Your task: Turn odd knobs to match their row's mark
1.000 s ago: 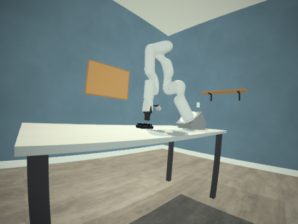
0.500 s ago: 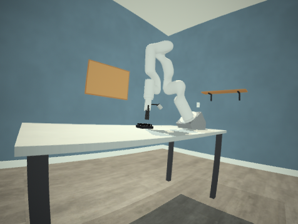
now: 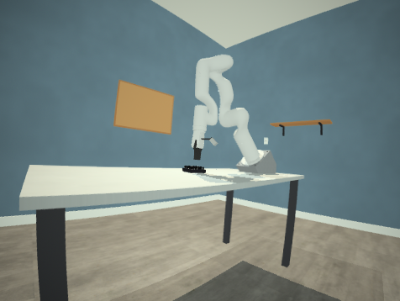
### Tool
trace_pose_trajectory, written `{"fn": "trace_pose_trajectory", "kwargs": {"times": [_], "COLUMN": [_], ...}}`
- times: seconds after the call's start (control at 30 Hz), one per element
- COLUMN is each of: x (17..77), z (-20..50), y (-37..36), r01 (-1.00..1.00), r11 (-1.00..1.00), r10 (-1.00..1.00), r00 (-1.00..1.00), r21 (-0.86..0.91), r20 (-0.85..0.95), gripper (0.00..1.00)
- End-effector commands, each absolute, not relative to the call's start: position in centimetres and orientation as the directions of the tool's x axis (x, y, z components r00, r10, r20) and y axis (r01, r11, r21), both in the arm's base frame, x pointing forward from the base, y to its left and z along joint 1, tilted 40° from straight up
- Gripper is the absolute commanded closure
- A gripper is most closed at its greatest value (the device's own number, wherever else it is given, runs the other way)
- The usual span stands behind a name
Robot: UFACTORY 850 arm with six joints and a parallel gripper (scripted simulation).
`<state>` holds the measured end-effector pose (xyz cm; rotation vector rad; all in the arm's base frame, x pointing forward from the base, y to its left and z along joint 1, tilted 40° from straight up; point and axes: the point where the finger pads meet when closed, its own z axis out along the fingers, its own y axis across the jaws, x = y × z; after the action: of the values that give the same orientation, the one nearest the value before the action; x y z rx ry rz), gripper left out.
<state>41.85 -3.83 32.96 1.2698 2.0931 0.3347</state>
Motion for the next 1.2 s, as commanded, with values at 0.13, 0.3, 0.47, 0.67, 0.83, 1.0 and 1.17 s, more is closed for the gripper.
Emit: {"fn": "trace_pose_trajectory", "kwargs": {"times": [0.13,0.3,0.47,0.67,0.83,1.0,1.17], "x": [41.63,41.5,41.38,41.27,41.27,41.27,41.27], "z": [33.31,33.46,33.59,33.71,33.71,33.71,33.71], "y": [-3.78,-3.74,-3.69,-3.63,-3.63,-3.63,-3.63], "r01": [0.765,0.773,0.765,0.747,0.747,0.747,0.747], "r11": [0.233,0.081,-0.057,-0.175,-0.175,-0.175,-0.175], "r10": [0.966,0.991,0.993,0.979,0.979,0.979,0.979], "r00": [-0.111,0.007,0.113,0.202,0.202,0.202,0.202], "r21": [0.6,0.629,0.641,0.642,0.642,0.642,0.642], "r20": [-0.233,-0.136,-0.046,0.032,0.032,0.032,0.032], "gripper": [0.81,0.81,0.81,0.81,0.81,0.81,0.81]}}
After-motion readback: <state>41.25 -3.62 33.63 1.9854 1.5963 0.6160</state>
